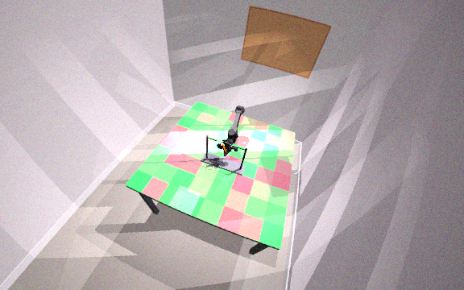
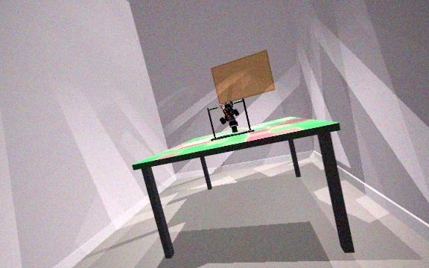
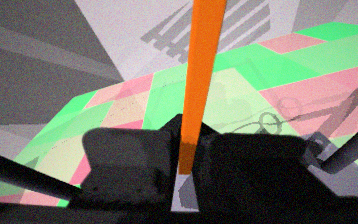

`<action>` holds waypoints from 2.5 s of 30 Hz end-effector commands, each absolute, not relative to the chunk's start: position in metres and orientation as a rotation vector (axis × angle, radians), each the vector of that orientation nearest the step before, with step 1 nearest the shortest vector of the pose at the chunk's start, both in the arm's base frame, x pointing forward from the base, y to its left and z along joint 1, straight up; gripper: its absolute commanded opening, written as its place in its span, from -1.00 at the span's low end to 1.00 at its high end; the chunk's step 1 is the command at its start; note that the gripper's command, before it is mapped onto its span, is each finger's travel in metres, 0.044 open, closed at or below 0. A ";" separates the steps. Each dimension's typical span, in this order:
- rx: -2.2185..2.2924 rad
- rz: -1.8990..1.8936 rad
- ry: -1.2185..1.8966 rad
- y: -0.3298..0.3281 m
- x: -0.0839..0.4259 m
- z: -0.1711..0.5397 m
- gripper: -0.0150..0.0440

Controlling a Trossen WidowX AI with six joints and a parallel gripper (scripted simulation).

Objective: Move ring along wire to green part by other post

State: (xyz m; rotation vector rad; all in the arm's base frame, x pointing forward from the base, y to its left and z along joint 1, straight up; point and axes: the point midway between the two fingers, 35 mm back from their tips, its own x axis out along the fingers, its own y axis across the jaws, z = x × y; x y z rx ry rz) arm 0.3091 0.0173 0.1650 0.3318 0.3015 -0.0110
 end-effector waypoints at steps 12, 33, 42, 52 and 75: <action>0.496 -0.010 0.409 0.050 0.296 0.185 -1.00; 0.157 0.037 0.411 0.028 0.295 0.180 -1.00; -0.084 0.054 0.468 0.006 0.287 0.181 -1.00; -0.316 0.047 0.449 -0.014 0.289 0.184 -1.00; -0.461 0.016 0.423 -0.013 0.288 0.179 -1.00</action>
